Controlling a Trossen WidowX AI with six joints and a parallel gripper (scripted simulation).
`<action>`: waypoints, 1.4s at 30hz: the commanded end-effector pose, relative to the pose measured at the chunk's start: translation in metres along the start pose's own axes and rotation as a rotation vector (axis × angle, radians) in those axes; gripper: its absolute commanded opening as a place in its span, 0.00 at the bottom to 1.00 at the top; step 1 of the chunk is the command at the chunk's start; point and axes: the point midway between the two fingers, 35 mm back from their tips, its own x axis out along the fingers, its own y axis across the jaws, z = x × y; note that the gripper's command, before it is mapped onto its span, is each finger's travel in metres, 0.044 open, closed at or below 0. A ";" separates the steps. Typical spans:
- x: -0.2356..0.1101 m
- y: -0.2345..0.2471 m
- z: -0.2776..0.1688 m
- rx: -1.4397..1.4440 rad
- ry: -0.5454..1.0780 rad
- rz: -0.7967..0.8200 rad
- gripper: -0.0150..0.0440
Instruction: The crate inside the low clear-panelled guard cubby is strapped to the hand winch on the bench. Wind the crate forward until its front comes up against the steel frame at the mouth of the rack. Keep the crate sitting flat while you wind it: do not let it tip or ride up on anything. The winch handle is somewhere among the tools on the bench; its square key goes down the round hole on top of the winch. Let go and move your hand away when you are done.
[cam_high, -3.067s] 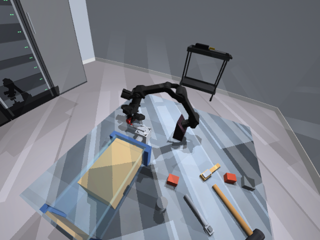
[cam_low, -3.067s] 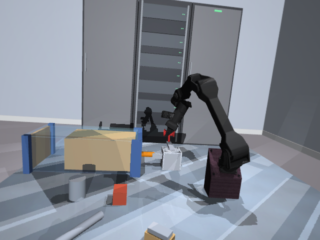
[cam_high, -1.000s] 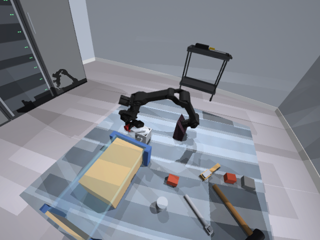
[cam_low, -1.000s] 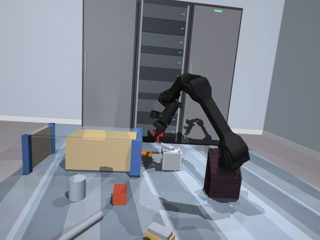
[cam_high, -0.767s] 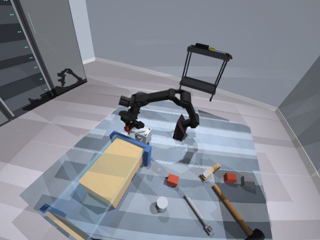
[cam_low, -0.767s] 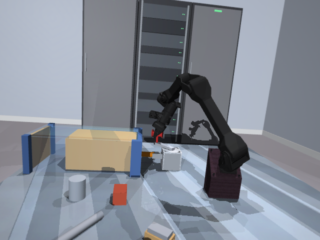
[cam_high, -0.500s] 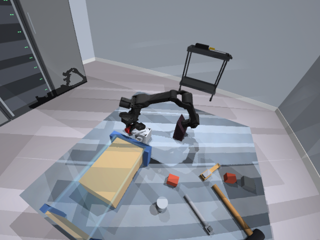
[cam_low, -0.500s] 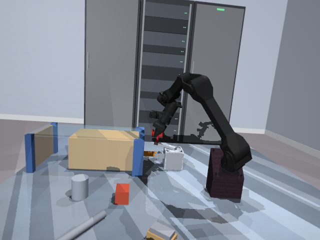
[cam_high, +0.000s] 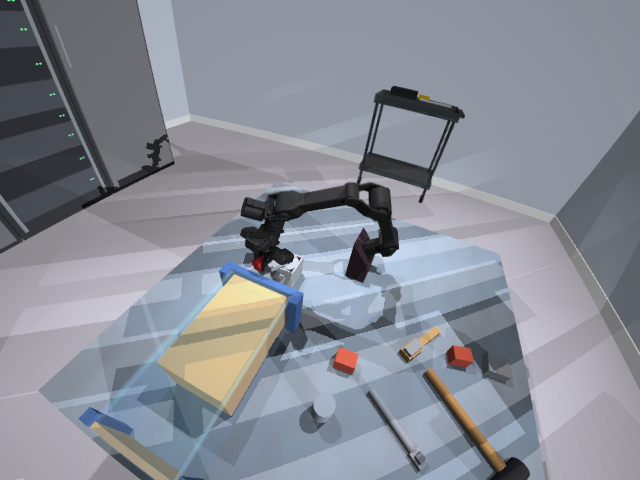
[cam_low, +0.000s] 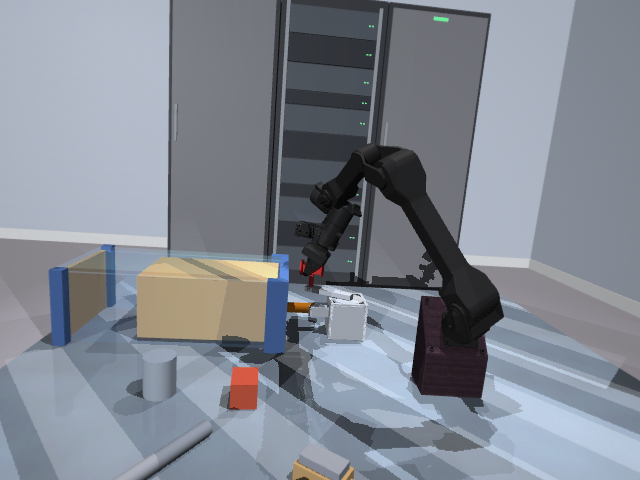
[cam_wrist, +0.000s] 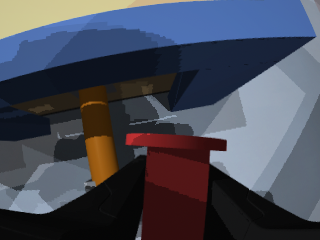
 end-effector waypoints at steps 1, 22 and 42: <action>0.003 0.017 0.000 0.009 0.008 0.031 0.25; 0.002 0.041 -0.002 0.010 0.008 0.033 0.25; 0.000 0.034 0.001 -0.007 0.000 0.010 0.92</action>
